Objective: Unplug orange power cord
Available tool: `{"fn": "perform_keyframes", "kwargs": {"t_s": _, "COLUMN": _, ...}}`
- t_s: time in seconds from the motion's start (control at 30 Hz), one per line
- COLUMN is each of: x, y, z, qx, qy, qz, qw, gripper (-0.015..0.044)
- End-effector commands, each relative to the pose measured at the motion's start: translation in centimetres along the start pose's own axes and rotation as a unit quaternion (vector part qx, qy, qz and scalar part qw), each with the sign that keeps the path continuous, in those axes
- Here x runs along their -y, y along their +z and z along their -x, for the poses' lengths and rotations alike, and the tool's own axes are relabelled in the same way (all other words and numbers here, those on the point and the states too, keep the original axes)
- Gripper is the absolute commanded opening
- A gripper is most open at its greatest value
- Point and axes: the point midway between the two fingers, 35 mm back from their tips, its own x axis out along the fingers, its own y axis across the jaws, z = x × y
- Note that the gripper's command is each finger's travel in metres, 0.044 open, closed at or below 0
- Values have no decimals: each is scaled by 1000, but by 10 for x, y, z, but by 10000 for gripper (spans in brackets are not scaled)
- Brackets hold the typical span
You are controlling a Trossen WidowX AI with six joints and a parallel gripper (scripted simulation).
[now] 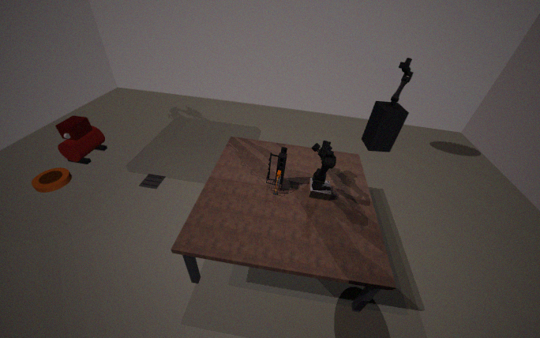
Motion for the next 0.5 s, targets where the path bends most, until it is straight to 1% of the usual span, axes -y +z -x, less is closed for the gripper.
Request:
{"fn": "perform_keyframes", "kwargs": {"t_s": 0.0, "x": 0, "y": 0, "z": 0, "qx": -1, "qy": 0, "qz": -1, "qw": 1000, "gripper": 374}}
{"fn": "perform_keyframes", "kwargs": {"t_s": 0.17, "x": 1, "y": -13, "z": -10, "qx": -28, "qy": -7, "qz": -31, "qw": 999, "gripper": 243}}
{"fn": "perform_keyframes", "kwargs": {"t_s": 0.27, "x": -26, "y": -3, "z": -8, "qx": -25, "qy": 14, "qz": -15, "qw": 999, "gripper": 164}}
{"fn": "perform_keyframes", "kwargs": {"t_s": 0.37, "x": -54, "y": 6, "z": -4, "qx": -23, "qy": 35, "qz": 1, "qw": 999, "gripper": 160}}
{"fn": "perform_keyframes", "kwargs": {"t_s": 0.47, "x": -75, "y": 3, "z": -2, "qx": -35, "qy": 54, "qz": 36, "qw": 997, "gripper": 160}}
